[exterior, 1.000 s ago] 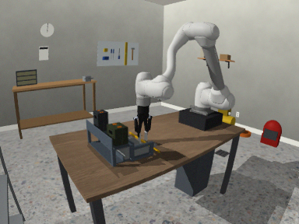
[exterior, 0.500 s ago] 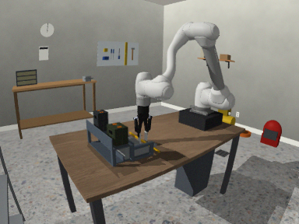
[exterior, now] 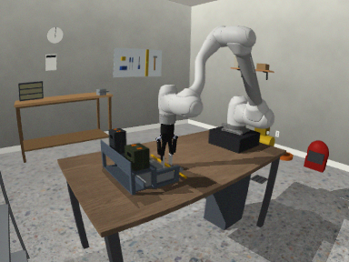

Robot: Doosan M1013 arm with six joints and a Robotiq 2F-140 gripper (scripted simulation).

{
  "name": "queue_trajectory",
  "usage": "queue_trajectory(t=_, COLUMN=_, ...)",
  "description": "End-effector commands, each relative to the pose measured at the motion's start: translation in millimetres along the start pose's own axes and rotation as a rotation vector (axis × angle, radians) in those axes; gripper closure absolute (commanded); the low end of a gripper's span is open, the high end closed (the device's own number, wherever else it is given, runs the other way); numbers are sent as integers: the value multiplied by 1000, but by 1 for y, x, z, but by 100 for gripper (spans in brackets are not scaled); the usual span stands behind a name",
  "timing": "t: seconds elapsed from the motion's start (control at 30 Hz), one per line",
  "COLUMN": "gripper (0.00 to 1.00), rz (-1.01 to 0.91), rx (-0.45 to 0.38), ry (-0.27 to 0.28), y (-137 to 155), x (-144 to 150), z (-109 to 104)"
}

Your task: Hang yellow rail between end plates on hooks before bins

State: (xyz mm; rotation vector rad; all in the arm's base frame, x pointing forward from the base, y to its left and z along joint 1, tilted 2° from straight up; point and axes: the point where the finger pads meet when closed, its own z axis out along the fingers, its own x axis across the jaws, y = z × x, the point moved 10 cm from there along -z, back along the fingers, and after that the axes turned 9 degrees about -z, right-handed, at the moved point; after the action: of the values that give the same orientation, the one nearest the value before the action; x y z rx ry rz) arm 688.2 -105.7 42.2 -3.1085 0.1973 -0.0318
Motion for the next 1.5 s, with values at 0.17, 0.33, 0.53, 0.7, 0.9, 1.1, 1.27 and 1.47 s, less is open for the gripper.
queue_trajectory(t=0.17, gripper=63, rz=-1, rx=3, ry=1, y=-4, x=-3, z=5)
queue_trajectory(t=0.33, gripper=63, rz=-1, rx=3, ry=1, y=-4, x=-3, z=5)
queue_trajectory(t=0.53, gripper=63, rz=-1, rx=1, ry=0, y=-2, x=-1, z=2)
queue_trajectory(t=0.7, gripper=63, rz=-1, rx=3, ry=1, y=-4, x=-3, z=5)
queue_trajectory(t=0.9, gripper=63, rz=-1, rx=3, ry=1, y=-4, x=-3, z=5)
queue_trajectory(t=1.1, gripper=90, rz=-2, rx=0, ry=0, y=-1, x=-1, z=1)
queue_trajectory(t=1.27, gripper=90, rz=-2, rx=0, ry=0, y=-1, x=-1, z=1)
queue_trajectory(t=1.47, gripper=90, rz=-2, rx=0, ry=0, y=-1, x=-1, z=1)
